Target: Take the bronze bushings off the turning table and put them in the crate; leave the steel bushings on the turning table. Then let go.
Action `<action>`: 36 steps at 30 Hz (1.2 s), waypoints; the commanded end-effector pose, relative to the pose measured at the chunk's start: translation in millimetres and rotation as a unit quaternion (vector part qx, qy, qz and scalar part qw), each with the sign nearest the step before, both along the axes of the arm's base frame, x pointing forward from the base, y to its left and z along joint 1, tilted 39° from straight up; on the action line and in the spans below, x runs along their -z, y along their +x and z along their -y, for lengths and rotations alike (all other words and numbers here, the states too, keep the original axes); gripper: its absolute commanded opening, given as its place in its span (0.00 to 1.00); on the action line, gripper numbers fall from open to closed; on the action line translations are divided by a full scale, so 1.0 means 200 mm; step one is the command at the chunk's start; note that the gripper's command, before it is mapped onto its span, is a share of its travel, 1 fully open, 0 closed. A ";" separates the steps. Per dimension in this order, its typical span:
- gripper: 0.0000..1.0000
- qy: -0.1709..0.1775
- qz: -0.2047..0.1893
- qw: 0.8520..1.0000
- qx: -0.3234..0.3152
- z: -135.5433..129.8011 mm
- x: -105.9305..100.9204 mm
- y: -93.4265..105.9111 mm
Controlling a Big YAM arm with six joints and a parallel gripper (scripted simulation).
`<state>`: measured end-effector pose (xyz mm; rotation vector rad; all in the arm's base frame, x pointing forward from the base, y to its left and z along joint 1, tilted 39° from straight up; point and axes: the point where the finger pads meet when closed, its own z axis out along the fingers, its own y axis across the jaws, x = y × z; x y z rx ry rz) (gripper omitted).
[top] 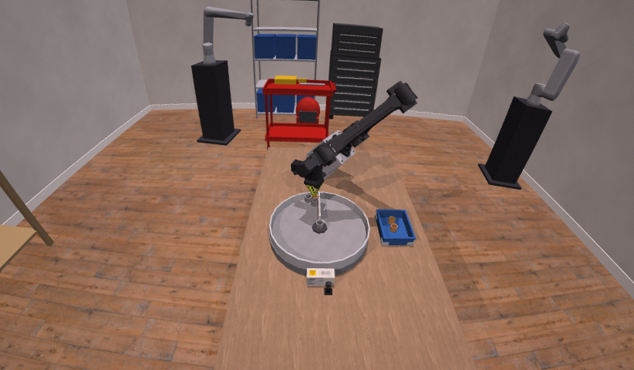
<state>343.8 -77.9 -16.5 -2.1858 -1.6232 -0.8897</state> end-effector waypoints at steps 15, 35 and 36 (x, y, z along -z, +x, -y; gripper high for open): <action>0.12 0.000 0.002 1.000 0.010 0.05 0.01 -0.01; 0.12 -0.004 0.009 1.000 0.010 0.06 -0.01 0.01; 0.12 -0.004 0.009 1.000 0.010 0.06 -0.01 0.01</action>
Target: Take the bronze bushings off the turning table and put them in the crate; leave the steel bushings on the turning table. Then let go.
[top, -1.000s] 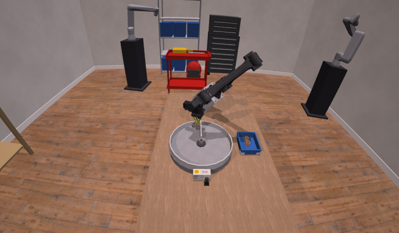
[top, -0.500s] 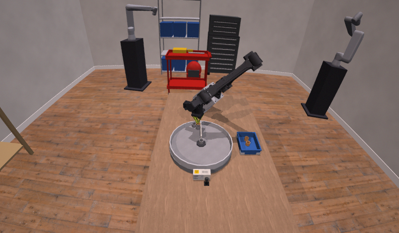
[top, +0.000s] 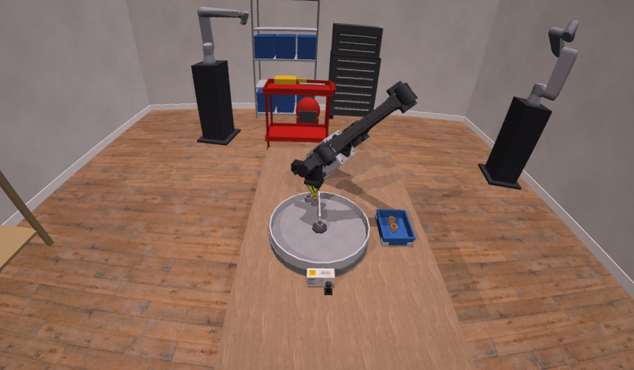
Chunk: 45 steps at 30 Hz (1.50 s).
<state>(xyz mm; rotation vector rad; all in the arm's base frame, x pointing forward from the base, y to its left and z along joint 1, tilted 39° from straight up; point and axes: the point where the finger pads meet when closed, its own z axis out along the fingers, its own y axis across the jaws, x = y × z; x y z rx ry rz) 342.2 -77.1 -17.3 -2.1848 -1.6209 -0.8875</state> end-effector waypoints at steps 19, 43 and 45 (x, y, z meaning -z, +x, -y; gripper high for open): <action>0.12 -0.005 0.010 1.000 0.011 0.06 -0.02 0.02; 0.12 -0.006 0.012 1.000 0.012 0.08 -0.03 0.05; 0.12 -0.006 0.012 1.000 0.012 0.08 -0.03 0.05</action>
